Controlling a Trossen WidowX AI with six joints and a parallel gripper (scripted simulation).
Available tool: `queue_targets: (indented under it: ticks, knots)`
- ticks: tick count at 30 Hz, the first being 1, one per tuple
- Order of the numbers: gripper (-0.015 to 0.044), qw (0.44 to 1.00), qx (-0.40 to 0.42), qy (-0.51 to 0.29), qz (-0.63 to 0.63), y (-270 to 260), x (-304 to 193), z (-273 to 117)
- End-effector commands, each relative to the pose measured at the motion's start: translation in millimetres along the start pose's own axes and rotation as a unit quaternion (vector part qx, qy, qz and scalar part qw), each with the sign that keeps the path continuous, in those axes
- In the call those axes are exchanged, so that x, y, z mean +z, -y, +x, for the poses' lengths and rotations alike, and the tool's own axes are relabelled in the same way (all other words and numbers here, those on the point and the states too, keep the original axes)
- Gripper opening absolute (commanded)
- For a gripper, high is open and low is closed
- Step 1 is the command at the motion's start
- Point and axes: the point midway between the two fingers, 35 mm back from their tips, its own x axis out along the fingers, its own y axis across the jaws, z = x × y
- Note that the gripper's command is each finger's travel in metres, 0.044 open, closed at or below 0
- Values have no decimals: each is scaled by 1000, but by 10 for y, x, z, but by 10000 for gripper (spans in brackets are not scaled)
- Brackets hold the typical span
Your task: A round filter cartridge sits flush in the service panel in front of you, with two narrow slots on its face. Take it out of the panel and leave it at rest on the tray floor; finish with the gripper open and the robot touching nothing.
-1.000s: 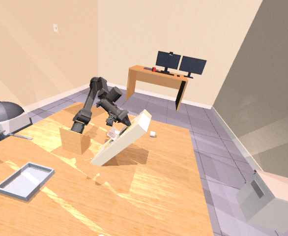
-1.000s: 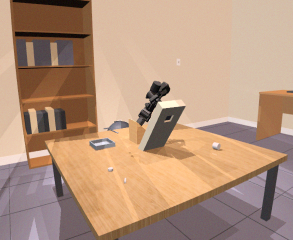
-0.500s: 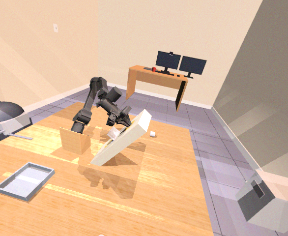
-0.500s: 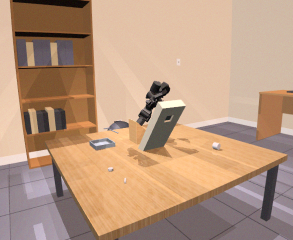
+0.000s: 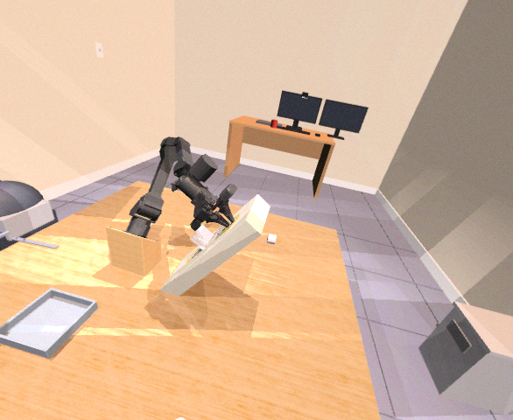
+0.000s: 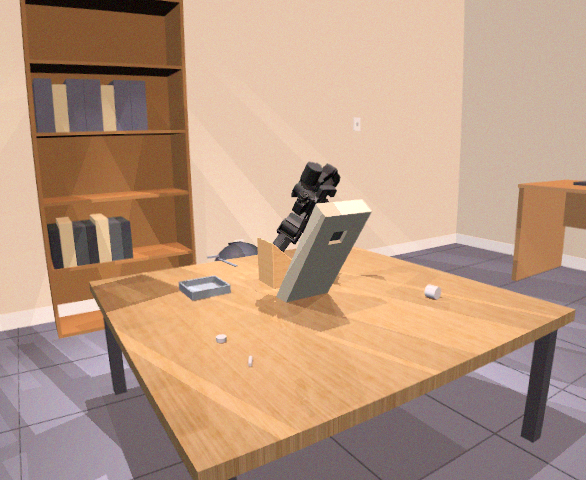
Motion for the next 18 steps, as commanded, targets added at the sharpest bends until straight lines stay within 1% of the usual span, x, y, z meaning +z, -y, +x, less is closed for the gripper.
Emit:
queue_targets:
  ticks: [1,9,18]
  knots:
    - [0,996,-5,2,-90,6,2,63]
    - [0,974,-5,2,-228,6,2,68]
    - [0,926,-5,1,-378,6,2,71]
